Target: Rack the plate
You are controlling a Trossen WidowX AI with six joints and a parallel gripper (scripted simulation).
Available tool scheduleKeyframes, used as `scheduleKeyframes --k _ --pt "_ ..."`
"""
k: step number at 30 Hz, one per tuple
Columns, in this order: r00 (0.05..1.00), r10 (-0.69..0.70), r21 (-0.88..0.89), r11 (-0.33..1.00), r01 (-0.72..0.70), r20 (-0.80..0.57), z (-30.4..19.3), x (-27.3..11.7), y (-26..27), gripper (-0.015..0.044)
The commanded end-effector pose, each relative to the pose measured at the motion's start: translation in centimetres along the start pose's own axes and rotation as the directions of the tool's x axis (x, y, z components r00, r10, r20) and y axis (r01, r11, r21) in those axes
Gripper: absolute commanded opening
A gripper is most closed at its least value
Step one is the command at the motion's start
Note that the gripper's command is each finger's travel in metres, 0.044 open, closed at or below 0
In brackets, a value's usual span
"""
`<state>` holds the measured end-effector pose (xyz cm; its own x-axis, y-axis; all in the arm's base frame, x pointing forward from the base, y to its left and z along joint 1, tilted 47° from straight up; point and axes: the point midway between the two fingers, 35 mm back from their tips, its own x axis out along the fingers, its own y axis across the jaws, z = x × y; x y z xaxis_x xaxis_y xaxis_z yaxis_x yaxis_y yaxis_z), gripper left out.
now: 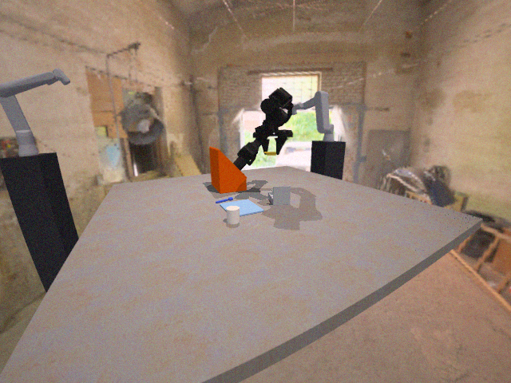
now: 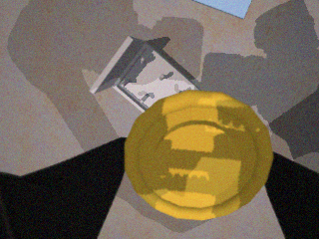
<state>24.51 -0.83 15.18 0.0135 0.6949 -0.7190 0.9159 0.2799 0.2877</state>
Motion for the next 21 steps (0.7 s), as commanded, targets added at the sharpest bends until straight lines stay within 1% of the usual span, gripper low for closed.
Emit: scheduleKeyframes --k 1,7,14,21 --pt "1.000 0.008 0.153 0.988 -0.007 -0.003 -2.0 0.3 -0.8 0.0000" --pt "1.000 0.018 0.353 0.936 -0.017 0.001 -4.3 0.7 -2.0 0.0000" --pt "1.000 0.029 0.562 0.827 -0.027 0.005 -6.6 1.3 -3.6 0.0000" --pt "1.000 0.030 0.580 0.814 -0.027 0.005 -6.8 1.4 -3.8 0.0000"
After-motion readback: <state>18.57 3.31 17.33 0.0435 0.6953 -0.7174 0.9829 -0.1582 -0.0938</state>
